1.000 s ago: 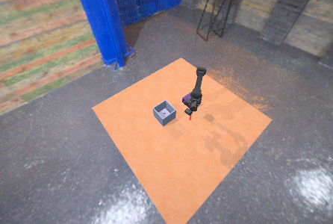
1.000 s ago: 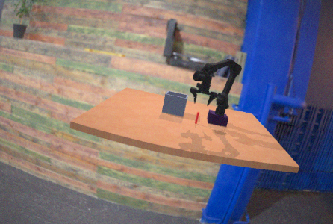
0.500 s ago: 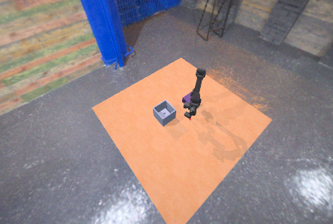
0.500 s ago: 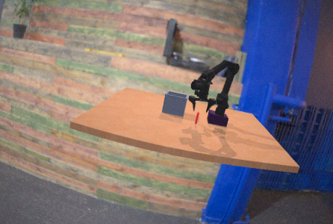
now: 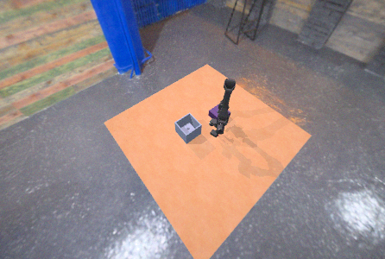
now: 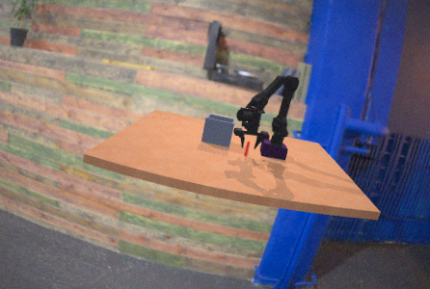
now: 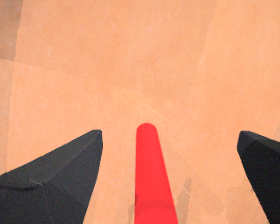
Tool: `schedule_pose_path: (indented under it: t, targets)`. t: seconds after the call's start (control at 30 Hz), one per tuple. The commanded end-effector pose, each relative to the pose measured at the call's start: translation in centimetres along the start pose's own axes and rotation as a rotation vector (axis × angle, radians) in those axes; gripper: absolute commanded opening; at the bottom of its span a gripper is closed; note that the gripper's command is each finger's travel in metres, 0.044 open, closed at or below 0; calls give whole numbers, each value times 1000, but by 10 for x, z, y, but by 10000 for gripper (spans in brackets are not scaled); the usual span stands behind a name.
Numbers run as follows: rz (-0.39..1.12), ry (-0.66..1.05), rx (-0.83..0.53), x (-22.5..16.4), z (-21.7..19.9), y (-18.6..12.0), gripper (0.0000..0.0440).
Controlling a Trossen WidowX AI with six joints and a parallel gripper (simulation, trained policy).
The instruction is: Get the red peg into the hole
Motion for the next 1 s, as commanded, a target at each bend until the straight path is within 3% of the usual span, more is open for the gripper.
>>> schedule_pose_path:
  t: [0.0,0.33,0.97]
  targets:
    - [6,-1,-1,-3,2,8,250]
    - [41,-46,25,-18,13,19,8]
    - [149,-7,162,-26,40,-32,0]
Point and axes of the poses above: the point midway between the two fingers, 35 mm back from their tips, its own y axis out along the fingers, its own z axis across the jaws, x = y × z, the point moved 3 cm from there along -y, back along the fingers, and after that the axes turned 12 degrees about y, right-handed, at the moved point
